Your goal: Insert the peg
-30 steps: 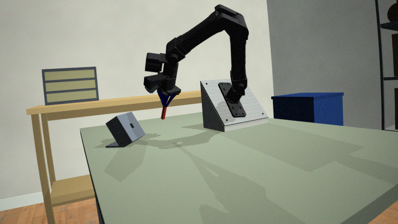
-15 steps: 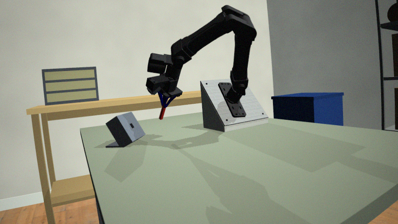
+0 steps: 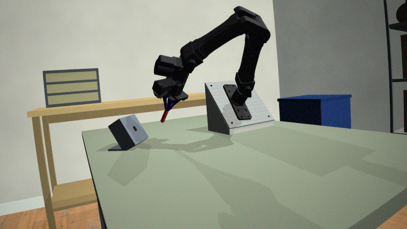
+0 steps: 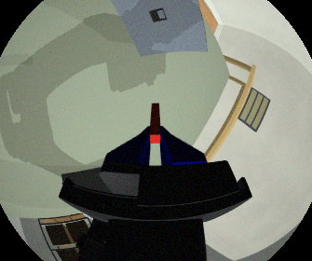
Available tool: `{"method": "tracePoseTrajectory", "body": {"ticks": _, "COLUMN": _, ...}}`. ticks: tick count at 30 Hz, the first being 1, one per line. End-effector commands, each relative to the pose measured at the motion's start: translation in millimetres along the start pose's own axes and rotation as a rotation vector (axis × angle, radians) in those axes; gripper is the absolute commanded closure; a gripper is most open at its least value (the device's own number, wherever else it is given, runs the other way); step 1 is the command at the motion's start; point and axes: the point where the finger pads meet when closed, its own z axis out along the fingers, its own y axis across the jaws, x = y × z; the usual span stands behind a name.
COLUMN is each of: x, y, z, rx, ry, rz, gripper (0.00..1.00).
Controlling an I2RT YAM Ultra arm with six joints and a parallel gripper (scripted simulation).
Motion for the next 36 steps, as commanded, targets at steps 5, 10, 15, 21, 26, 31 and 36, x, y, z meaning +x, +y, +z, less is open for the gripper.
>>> {"method": "tracePoseTrajectory", "body": {"ticks": 5, "x": -12.8, "y": -7.6, "z": -12.4, "rx": 0.105, "ry": -0.066, "rz": -0.016, "gripper": 1.00}}
{"method": "tracePoseTrajectory", "body": {"ticks": 10, "x": -14.6, "y": -8.3, "z": -15.4, "rx": 0.126, "ry": -0.081, "rz": -0.019, "gripper": 1.00}}
{"method": "tracePoseTrajectory", "body": {"ticks": 15, "x": -21.1, "y": -2.1, "z": -19.0, "rx": 0.155, "ry": -0.104, "rz": -0.049, "gripper": 1.00}}
{"method": "tracePoseTrajectory", "body": {"ticks": 21, "x": -27.4, "y": 3.1, "z": -24.1, "rx": 0.191, "ry": -0.135, "rz": -0.074, "gripper": 1.00}}
{"method": "tracePoseTrajectory", "body": {"ticks": 26, "x": -29.1, "y": 2.6, "z": -27.4, "rx": 0.211, "ry": -0.151, "rz": -0.075, "gripper": 1.00}}
{"method": "tracePoseTrajectory", "body": {"ticks": 31, "x": -35.5, "y": 10.0, "z": -31.4, "rx": 0.237, "ry": -0.179, "rz": -0.103, "gripper": 1.00}}
{"method": "tracePoseTrajectory", "body": {"ticks": 36, "x": -40.3, "y": 14.6, "z": -36.3, "rx": 0.264, "ry": -0.208, "rz": -0.121, "gripper": 1.00}}
